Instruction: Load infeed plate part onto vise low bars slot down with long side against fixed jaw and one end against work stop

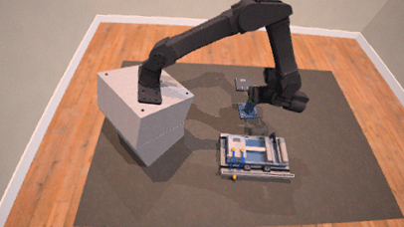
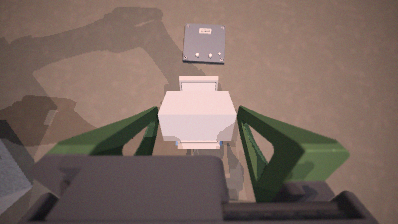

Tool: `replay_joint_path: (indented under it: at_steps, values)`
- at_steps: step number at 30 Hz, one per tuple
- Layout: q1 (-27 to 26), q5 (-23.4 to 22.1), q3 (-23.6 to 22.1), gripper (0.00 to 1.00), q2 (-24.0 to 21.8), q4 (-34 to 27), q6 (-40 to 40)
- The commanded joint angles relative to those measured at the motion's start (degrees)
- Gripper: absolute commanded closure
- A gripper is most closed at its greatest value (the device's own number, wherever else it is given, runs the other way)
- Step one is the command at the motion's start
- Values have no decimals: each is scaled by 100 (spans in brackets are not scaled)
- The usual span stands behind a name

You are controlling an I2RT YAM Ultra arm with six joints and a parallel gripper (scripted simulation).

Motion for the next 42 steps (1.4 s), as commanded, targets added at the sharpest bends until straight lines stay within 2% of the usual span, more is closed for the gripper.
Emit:
replay_joint_path:
  at_steps: [1,31,42]
  values:
    - [-15,-122,1,19,-2,19,25]
    - [6,-117,-140,19,95,161,68]
    - [35,85,-210,19,-192,262,174]
